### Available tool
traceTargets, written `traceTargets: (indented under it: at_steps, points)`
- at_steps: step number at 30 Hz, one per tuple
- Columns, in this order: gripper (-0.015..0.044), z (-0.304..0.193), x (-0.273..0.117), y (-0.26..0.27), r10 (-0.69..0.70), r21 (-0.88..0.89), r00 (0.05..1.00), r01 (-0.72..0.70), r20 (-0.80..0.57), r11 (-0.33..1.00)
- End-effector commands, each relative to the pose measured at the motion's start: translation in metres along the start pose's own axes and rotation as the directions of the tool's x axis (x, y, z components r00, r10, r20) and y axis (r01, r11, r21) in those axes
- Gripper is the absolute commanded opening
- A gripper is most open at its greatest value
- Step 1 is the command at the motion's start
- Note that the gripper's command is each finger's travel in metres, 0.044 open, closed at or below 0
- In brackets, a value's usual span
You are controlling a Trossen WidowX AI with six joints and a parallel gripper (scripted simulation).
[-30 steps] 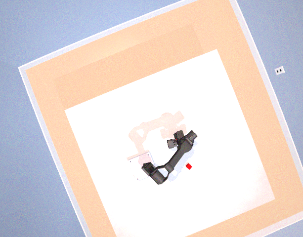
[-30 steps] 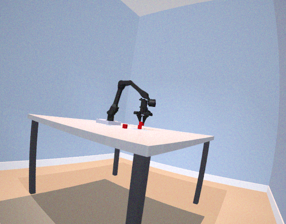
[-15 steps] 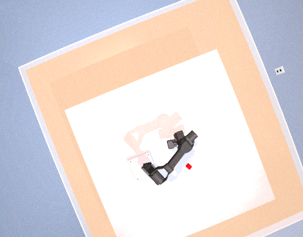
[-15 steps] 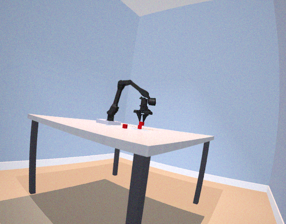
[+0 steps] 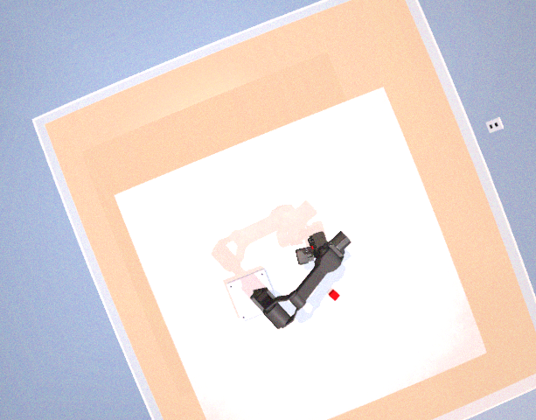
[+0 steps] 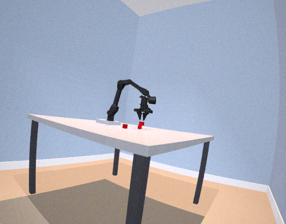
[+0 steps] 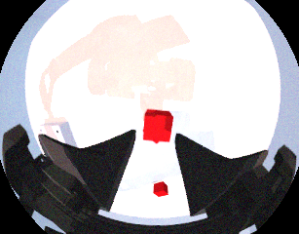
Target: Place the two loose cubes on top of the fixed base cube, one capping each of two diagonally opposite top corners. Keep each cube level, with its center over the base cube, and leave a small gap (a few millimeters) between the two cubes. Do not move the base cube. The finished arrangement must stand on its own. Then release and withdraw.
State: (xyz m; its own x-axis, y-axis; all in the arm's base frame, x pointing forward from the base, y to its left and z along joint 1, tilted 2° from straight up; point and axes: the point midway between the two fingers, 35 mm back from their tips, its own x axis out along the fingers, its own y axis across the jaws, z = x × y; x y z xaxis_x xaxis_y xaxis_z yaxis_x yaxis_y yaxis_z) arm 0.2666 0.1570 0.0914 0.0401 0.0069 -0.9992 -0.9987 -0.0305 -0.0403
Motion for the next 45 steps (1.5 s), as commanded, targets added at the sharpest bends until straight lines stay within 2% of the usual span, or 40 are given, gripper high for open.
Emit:
traceTargets:
  at_steps: [1, 8, 9, 11, 17, 24, 30, 35, 40, 42, 45]
  points:
    - [0.0205, 0.001, -0.006, -0.002, -0.012, 0.002, 1.000, 0.012, 0.006, 1.000]
    - [0.0205, 0.001, -0.006, -0.002, -0.012, 0.002, 1.000, 0.012, 0.006, 1.000]
    - [0.0231, -0.001, -0.003, -0.001, -0.005, 0.013, 1.000, 0.005, 0.003, 1.000]
    - [0.0265, -0.008, -0.005, -0.006, -0.007, 0.113, 1.000, 0.006, 0.003, 0.994]
    - [0.0265, -0.047, -0.014, -0.025, -0.013, 0.545, 1.000, 0.010, 0.003, 0.838]
    - [0.0265, -0.095, -0.024, -0.039, -0.022, 0.899, 1.000, 0.009, 0.000, 0.439]
    - [0.0265, -0.138, -0.033, -0.045, -0.029, 1.000, 1.000, 0.004, -0.004, -0.008]
    - [0.0265, -0.173, -0.040, -0.045, -0.027, 0.925, 1.000, 0.000, -0.011, -0.381]
    - [0.0265, -0.207, -0.048, -0.041, -0.022, 0.717, 1.000, -0.002, -0.018, -0.697]
    - [0.0265, -0.219, -0.050, -0.038, -0.019, 0.614, 1.000, -0.003, -0.020, -0.789]
    - [0.0265, -0.223, -0.051, -0.037, -0.019, 0.574, 1.000, -0.003, -0.021, -0.819]
